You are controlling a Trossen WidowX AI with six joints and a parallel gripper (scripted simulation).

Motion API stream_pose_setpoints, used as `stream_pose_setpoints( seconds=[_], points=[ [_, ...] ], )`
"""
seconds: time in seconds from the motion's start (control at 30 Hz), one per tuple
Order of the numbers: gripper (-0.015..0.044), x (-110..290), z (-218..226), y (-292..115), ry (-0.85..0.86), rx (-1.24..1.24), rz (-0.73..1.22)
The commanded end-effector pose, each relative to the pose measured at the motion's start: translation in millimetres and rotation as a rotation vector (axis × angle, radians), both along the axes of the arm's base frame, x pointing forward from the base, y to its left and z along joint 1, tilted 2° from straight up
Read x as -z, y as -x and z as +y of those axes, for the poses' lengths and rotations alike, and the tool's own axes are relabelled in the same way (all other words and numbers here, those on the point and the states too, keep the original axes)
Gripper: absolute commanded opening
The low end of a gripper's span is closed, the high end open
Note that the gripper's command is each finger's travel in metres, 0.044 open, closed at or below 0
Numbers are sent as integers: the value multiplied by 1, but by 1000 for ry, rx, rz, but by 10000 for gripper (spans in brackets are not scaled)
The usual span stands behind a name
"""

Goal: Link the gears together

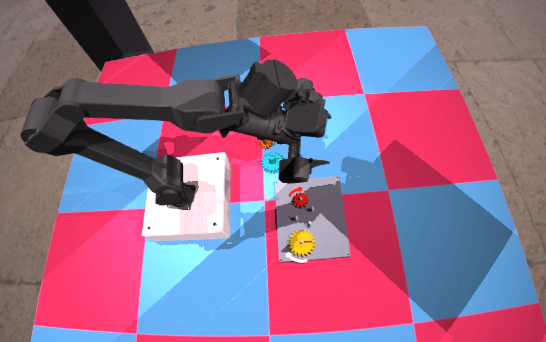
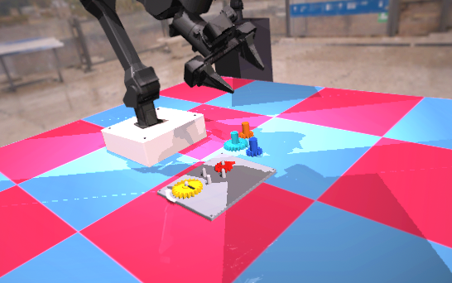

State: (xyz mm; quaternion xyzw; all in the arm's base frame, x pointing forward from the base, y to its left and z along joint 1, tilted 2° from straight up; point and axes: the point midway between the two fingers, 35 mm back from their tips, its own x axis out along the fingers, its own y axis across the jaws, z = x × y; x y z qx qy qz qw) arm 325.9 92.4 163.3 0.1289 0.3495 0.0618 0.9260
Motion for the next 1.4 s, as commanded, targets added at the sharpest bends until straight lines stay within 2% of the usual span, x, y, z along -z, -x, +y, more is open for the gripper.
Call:
stream_pose_setpoints(
  seconds=[0.0,0.23,0.3,0.63,1.37],
  points=[
    [440,49,30,25,-12,-14,277],
    [440,119,61,105,129,56,793],
    [440,127,60,116,173,80,867],
    [440,129,57,117,185,86,886],
    [440,165,57,118,185,87,886]
  ],
)
